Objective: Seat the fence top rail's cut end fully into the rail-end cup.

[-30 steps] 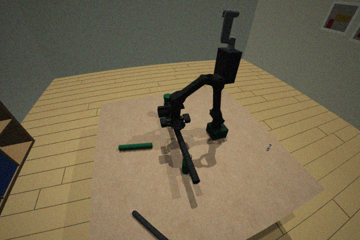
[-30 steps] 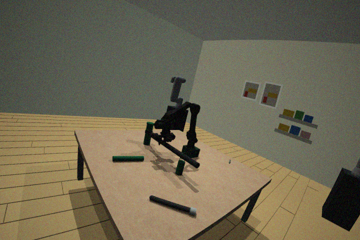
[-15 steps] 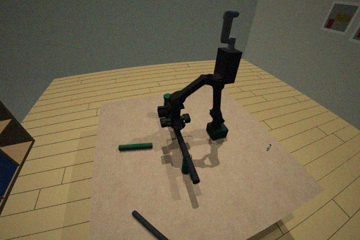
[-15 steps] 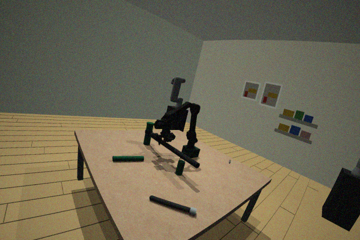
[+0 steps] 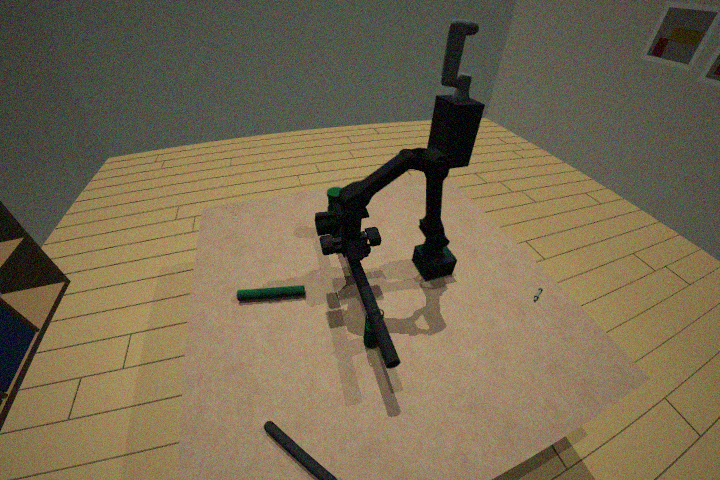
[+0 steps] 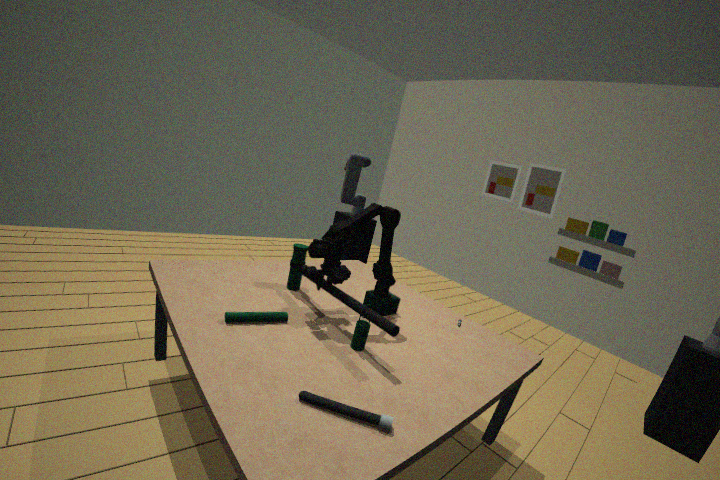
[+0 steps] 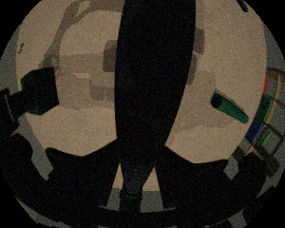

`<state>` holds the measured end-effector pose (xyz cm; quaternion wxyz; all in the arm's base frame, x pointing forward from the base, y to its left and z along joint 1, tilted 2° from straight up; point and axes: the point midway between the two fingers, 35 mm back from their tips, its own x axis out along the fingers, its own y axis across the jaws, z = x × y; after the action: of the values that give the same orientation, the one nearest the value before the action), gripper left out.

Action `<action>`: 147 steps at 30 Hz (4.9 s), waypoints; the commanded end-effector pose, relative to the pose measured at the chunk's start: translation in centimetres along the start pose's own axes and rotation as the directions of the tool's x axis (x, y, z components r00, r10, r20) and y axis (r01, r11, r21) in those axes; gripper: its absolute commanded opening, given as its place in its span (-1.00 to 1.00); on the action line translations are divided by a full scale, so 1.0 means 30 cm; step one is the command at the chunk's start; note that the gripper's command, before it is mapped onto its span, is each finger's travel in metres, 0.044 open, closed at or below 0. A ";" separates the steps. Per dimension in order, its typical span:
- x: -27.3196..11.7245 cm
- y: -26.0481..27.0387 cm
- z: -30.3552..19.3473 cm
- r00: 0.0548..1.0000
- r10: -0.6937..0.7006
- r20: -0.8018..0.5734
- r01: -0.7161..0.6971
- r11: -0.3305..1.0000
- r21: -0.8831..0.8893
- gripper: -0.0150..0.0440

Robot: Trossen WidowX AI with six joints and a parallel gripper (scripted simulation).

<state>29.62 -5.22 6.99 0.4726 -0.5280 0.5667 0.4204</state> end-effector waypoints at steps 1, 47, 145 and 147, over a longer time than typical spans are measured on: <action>-0.004 -0.001 -0.016 1.000 -0.005 -0.014 0.005 1.000 0.003 -0.49; -0.017 -0.001 -0.013 1.000 0.000 -0.014 0.000 1.000 -0.001 -0.49; 0.005 0.000 -0.109 1.000 0.017 0.013 -0.017 1.000 -0.011 0.13; 0.005 0.000 -0.109 1.000 0.017 0.013 -0.017 1.000 -0.011 0.31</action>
<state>29.31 -8.45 7.49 0.4697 -0.5228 0.5657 0.4314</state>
